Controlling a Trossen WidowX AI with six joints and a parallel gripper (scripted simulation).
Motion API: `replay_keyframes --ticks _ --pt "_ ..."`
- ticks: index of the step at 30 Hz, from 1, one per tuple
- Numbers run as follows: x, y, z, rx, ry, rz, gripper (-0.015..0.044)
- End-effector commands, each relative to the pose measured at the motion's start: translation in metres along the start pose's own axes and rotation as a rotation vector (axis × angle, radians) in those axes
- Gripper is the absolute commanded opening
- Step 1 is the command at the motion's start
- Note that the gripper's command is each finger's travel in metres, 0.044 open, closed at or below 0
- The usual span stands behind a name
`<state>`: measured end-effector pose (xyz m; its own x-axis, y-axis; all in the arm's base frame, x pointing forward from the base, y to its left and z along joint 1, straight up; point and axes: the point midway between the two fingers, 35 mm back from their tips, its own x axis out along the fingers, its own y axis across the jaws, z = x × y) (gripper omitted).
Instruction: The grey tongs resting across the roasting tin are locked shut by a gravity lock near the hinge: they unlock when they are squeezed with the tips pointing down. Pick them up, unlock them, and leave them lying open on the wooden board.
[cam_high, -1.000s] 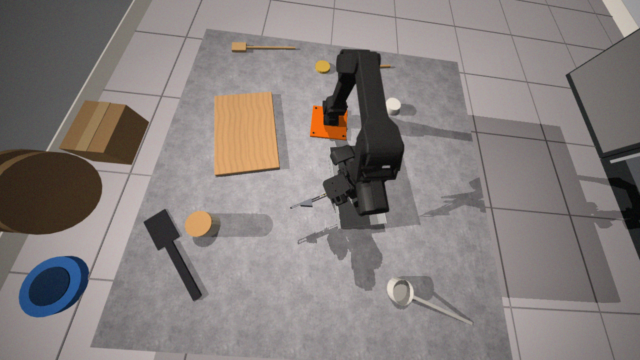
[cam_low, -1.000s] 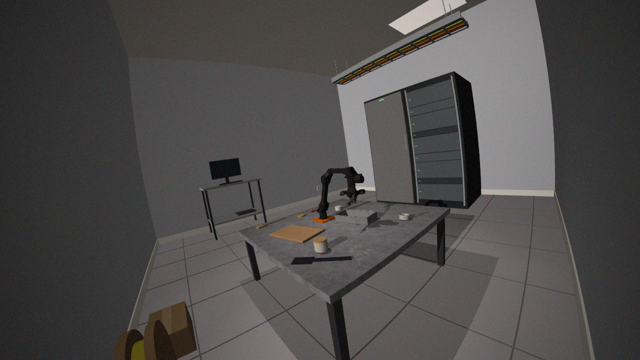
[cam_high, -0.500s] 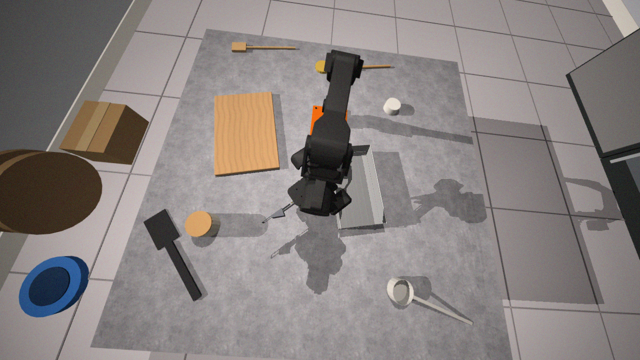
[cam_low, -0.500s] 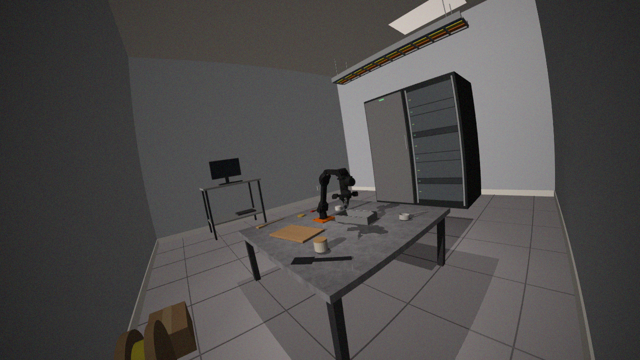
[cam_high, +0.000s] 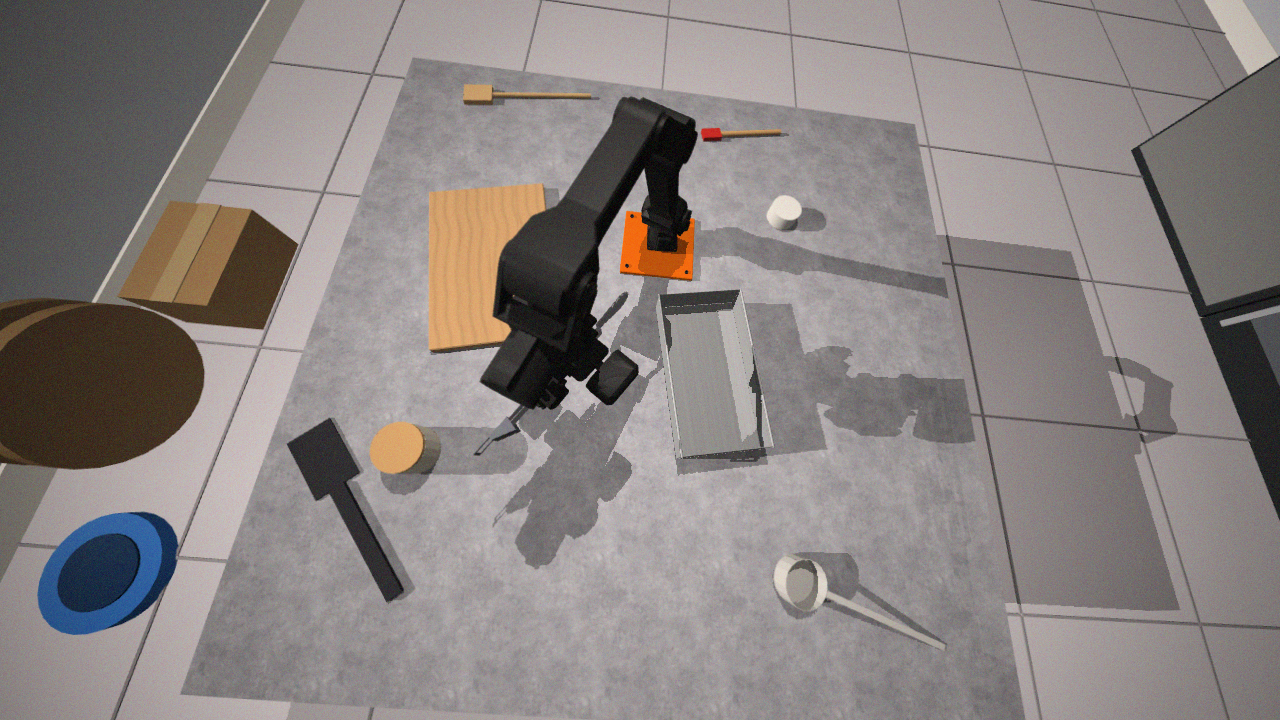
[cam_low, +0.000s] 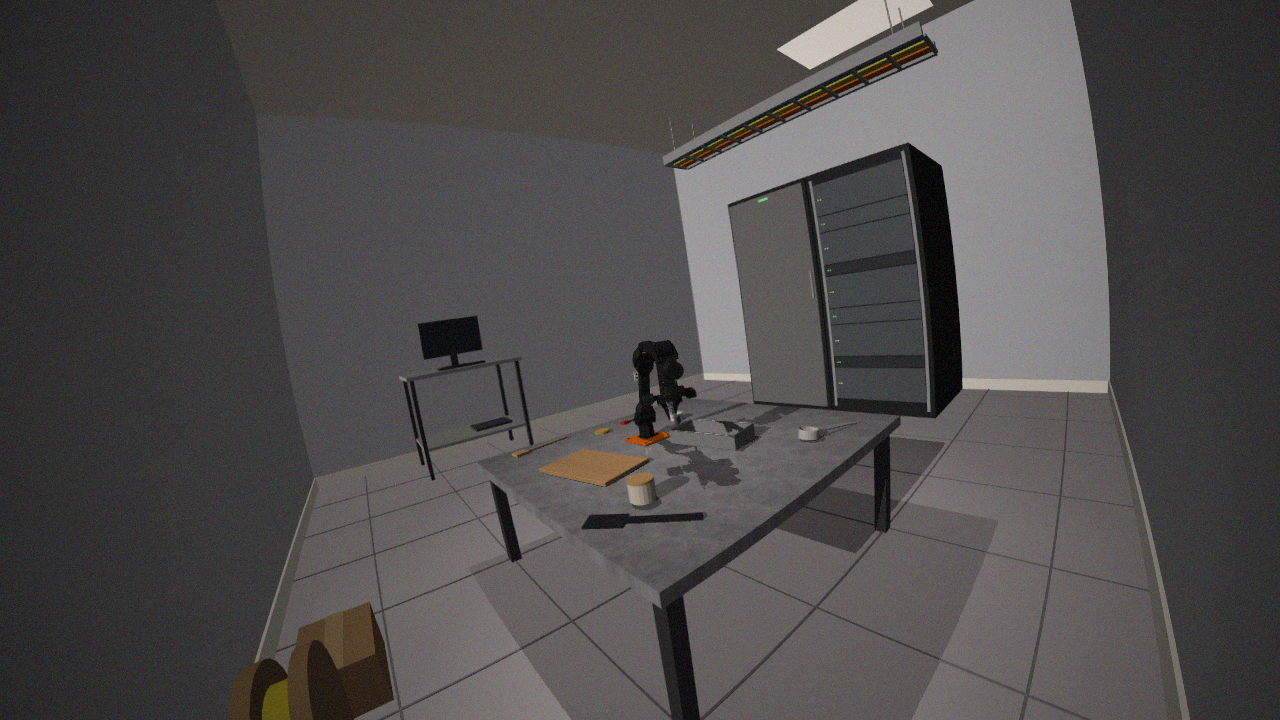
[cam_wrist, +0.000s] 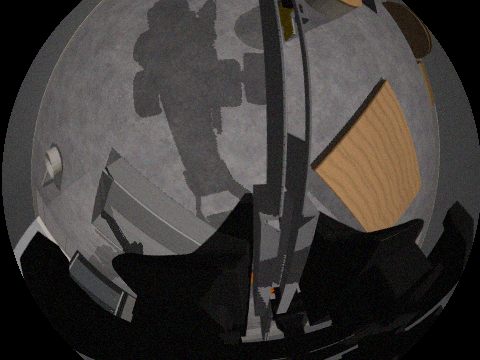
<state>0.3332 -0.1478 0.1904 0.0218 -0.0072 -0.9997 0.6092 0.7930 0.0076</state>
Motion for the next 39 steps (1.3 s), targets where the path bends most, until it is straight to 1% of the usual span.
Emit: replay_keyframes --ticks 1,8,14,27,39 --pt "-0.001 -0.020 0.007 -0.060 -0.001 -0.006 -0.0150" --pt "-0.001 -0.027 0.009 -0.077 -0.001 -0.006 -0.0150" --pt "-0.001 -0.045 0.012 -0.106 -0.003 0.000 -0.0150" --pt "-0.003 -0.122 0.018 -0.287 -0.018 0.026 -0.0150" --pt "-0.004 -0.194 0.009 -0.458 -0.048 0.038 -0.0150"
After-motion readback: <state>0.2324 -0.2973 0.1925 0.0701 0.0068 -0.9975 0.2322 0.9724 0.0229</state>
